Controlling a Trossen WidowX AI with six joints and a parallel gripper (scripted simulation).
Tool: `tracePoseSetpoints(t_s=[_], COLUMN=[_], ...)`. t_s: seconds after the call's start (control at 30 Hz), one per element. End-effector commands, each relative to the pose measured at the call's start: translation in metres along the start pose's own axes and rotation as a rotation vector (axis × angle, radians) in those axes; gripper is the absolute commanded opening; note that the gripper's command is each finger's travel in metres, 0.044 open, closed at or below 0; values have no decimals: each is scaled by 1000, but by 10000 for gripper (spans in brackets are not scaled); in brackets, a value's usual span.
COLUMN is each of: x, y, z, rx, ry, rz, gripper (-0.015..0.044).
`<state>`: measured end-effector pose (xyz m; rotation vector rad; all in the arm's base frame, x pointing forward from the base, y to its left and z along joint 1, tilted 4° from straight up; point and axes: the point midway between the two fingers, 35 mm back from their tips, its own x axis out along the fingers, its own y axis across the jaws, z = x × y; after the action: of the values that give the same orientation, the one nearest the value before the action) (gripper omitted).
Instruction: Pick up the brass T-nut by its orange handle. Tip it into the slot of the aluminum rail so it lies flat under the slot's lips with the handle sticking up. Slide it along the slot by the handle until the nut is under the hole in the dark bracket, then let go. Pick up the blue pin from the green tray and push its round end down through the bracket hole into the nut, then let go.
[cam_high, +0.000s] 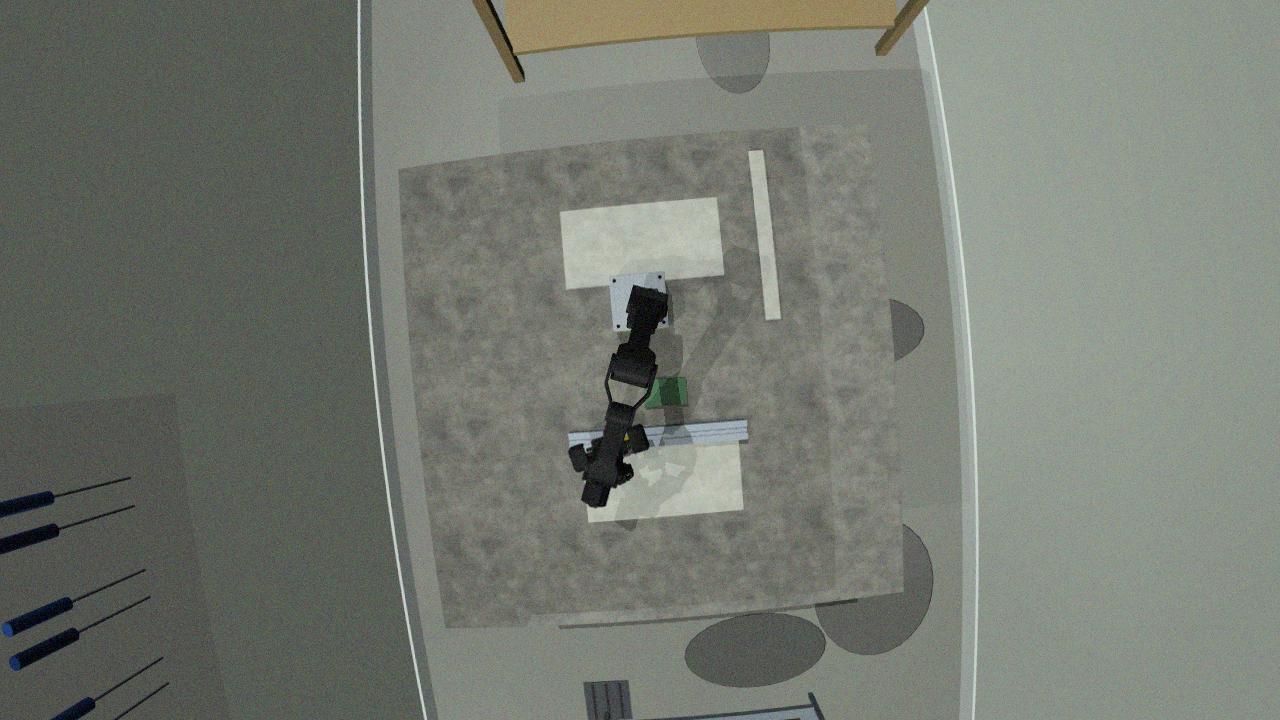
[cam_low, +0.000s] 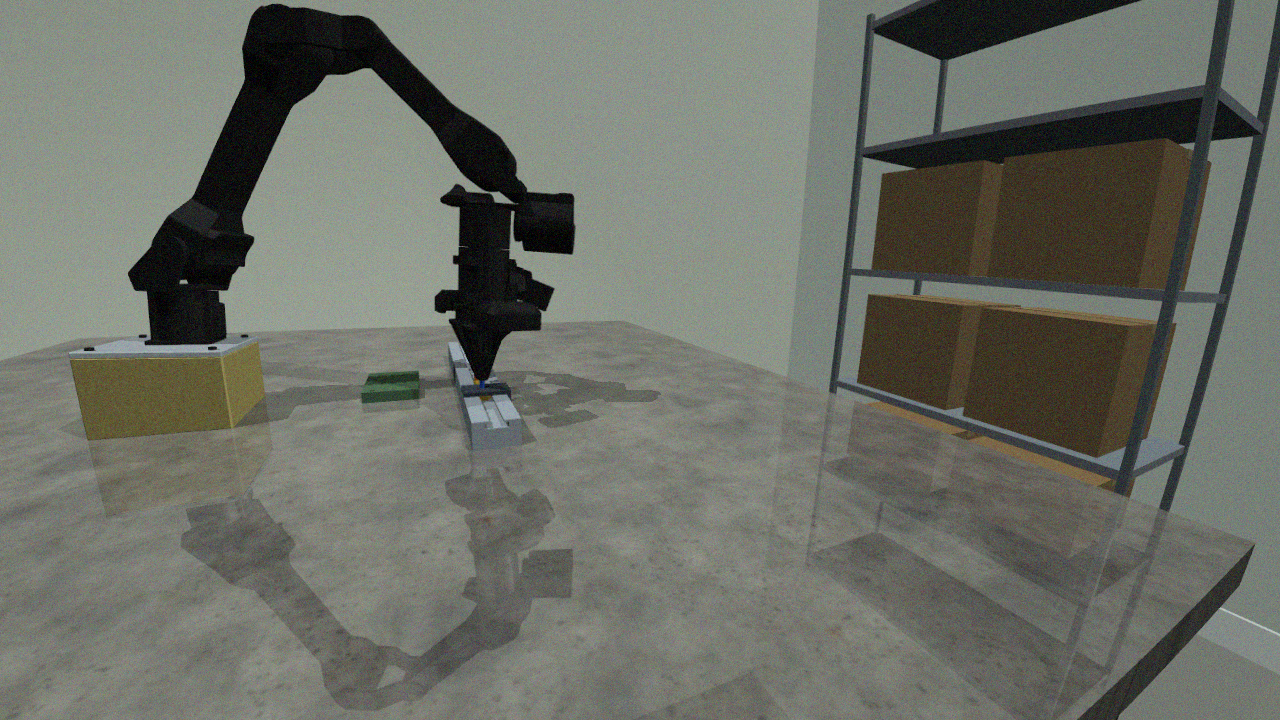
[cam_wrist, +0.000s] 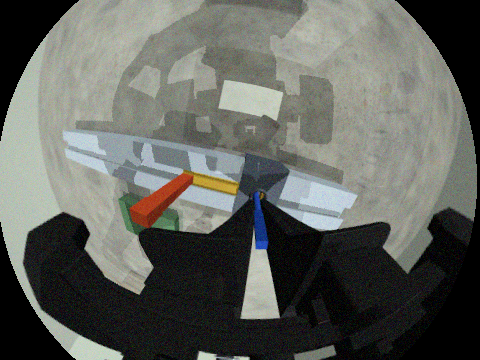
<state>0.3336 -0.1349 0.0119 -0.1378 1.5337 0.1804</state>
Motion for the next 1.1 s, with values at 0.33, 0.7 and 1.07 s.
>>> tracePoseSetpoints(t_s=[0.33,0.7,1.07], x=[1,1,1], y=[-1,-2,-2], z=[2,4,5], rx=[5,5,4], ry=[45,77,93], rz=[11,21,26], gripper=[-150,-150,-150])
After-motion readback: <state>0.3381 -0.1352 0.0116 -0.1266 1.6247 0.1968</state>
